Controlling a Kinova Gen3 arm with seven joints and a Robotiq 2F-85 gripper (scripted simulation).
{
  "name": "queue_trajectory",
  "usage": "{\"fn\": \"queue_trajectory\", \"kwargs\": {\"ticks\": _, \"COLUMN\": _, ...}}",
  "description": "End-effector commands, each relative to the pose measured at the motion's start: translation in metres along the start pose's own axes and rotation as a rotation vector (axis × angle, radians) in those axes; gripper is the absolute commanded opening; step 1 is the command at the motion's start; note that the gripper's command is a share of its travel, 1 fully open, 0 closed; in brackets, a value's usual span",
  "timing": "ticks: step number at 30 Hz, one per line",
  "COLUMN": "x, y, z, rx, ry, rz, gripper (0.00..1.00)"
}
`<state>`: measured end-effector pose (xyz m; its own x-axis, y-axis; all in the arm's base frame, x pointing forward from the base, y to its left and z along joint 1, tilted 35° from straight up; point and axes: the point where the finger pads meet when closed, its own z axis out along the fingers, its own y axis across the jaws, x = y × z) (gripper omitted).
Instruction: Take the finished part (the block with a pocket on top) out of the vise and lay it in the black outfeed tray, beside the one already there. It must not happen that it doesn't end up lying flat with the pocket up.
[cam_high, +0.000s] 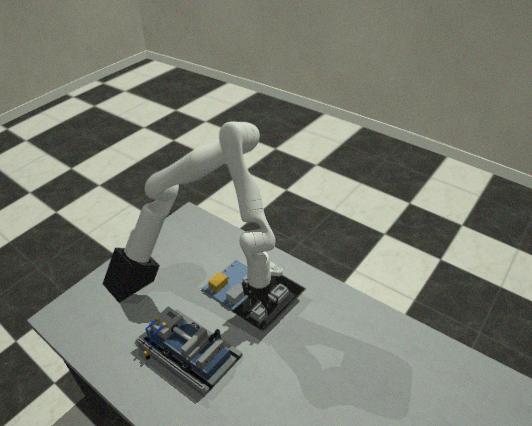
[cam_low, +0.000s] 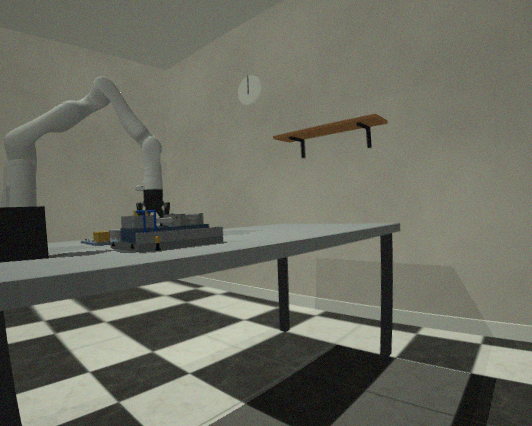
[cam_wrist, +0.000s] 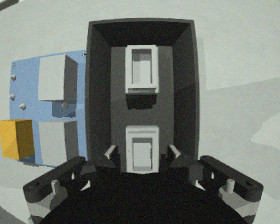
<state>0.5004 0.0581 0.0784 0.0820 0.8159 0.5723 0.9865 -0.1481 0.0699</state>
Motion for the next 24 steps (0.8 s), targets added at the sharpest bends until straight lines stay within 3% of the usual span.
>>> {"fn": "queue_trajectory", "kwargs": {"ticks": 1, "x": -0.0002, "y": 0.0006, "z": -0.0008, "rx": -0.002, "ry": 0.000, "rz": 0.000, "gripper": 0.67}}
{"fn": "queue_trajectory", "kwargs": {"ticks": 24, "x": -0.0002, "y": 0.0006, "z": -0.0054, "rx": -0.002, "ry": 0.000, "rz": 0.000, "gripper": 0.67}}
